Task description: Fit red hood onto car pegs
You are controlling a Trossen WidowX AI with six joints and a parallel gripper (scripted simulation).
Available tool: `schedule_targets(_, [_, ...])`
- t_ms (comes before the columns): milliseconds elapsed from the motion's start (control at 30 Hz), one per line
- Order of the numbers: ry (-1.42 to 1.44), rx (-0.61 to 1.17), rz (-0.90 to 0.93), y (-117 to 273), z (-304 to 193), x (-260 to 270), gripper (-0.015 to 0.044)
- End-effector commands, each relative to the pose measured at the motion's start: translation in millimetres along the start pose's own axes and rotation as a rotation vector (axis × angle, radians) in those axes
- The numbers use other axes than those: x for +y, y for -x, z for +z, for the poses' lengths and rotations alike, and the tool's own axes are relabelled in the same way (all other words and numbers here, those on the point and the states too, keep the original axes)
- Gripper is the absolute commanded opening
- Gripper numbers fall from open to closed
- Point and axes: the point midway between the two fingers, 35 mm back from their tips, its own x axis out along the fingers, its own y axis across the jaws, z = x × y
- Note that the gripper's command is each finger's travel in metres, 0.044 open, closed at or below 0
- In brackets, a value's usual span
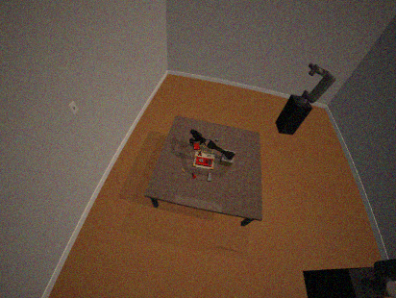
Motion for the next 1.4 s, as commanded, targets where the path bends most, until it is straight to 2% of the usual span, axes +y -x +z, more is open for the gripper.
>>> schedule_targets(0, [-0.009, 0.005, 0.000, -3.7, -0.6, -1.9, 0.0440])
schedule_targets(1367, [-0.009, 0.007, 0.000, -27.2, -2.2, -2.6, 0.0440])
